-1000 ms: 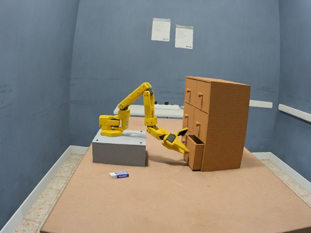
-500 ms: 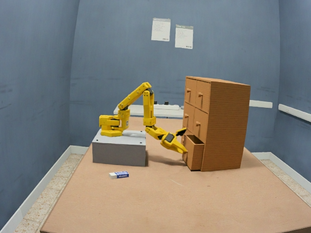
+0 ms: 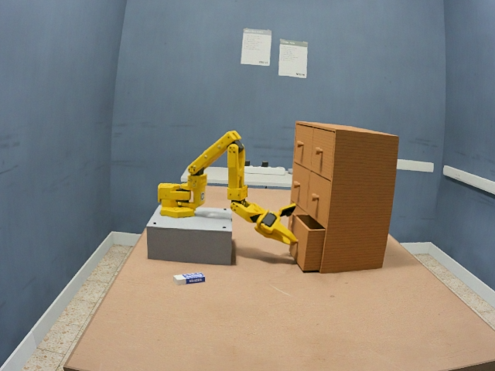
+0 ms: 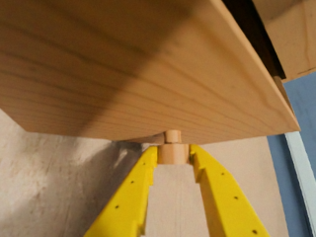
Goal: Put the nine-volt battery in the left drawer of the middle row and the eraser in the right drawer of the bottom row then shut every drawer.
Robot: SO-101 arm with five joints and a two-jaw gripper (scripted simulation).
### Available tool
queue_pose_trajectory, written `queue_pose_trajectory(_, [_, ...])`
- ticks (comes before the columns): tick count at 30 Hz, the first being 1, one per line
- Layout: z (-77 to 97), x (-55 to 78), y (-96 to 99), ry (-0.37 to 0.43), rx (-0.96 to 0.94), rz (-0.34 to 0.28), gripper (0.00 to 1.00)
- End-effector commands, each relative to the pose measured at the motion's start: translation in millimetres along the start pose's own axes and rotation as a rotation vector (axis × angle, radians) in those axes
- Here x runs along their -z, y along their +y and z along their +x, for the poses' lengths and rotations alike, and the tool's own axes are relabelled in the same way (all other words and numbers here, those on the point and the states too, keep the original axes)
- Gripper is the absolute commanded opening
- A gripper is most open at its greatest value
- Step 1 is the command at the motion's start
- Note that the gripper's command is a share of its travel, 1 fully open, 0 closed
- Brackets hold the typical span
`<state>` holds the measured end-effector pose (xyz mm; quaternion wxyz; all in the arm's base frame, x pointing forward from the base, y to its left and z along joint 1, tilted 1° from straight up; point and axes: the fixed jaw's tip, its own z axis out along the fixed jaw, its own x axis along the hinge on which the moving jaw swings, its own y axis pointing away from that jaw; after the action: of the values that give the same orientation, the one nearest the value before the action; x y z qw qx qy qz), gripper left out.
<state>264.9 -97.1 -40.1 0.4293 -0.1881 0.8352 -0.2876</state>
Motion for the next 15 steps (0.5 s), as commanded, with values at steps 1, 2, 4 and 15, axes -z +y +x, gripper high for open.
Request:
queue_pose_trajectory(1, [4.9, 5.9, -0.2, 0.016, -0.005, 0.001, 0.0])
queue_pose_trajectory(2, [5.3, 6.4, -0.2, 0.016, -0.005, 0.002, 0.0])
queue_pose_trajectory(4, [6.0, 7.3, -0.3, 0.018, -0.007, 0.003, 0.0])
queue_pose_trajectory(15, [9.0, 11.2, -0.5, 0.023, -0.011, 0.009, 0.0])
